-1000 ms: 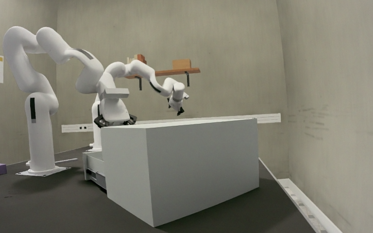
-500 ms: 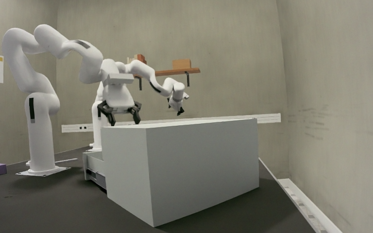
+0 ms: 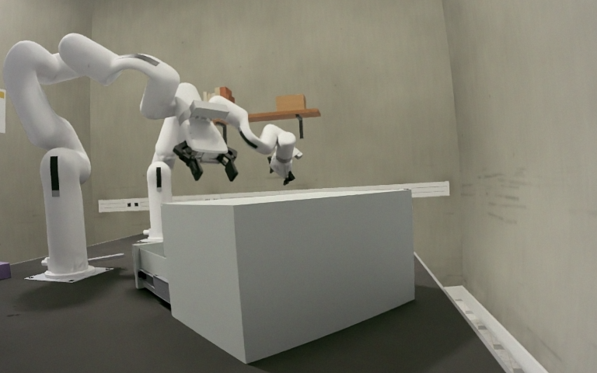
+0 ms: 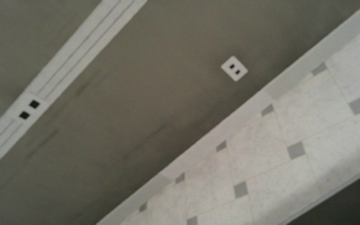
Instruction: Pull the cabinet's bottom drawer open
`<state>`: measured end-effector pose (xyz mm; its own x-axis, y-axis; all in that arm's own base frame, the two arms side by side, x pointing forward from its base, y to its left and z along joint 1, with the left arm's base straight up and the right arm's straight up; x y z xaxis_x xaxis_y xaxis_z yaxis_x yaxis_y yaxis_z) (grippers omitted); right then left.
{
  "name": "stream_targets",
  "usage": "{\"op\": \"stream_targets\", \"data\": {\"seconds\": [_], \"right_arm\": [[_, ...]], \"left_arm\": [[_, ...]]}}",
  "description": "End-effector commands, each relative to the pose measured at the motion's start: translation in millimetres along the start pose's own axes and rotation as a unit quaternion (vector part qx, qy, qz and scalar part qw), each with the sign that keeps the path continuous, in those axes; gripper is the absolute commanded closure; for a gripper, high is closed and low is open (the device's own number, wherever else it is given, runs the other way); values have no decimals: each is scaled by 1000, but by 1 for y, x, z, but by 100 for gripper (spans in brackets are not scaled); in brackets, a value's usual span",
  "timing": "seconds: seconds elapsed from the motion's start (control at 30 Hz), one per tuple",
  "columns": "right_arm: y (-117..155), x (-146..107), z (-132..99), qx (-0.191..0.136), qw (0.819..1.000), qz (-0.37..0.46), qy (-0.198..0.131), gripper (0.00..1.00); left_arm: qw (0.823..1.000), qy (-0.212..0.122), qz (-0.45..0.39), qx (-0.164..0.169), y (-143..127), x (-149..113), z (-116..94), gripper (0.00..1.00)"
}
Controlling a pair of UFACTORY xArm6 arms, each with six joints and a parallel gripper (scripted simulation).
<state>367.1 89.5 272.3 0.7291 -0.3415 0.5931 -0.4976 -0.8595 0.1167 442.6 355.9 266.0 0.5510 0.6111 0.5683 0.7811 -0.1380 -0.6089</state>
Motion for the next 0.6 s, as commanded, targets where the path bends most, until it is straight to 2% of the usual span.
{"op": "stream_targets", "data": {"seconds": [0.0,0.33,0.4,0.47,0.57], "right_arm": [[-32,-18,-22,-4,1000,-22,20,0],[-81,-63,-73,9,995,-59,76,0],[-81,-63,-73,9,995,-59,76,0],[-96,-81,-94,18,992,-69,101,0],[-105,-94,-110,26,990,-74,119,0]], "left_arm": [[1000,1,-2,-1,-1,2,-1,0],[1000,1,-2,-1,-1,2,-1,0],[1000,1,-2,-1,-1,2,-1,0],[1000,1,-2,-1,-1,2,-1,0],[1000,1,-2,-1,-1,2,-1,0]]}}
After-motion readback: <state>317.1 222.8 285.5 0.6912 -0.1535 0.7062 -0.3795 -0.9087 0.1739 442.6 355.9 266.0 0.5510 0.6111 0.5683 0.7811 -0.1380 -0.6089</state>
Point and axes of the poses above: on each arm, the point where the finger pads meet when closed, its own z axis out along the fingers, its own y axis across the jaws, x = y × z, the point moved 6 cm from there along -z, back along the fingers, and after that the axes turned 6 degrees about -z, right-handed, at the moved point
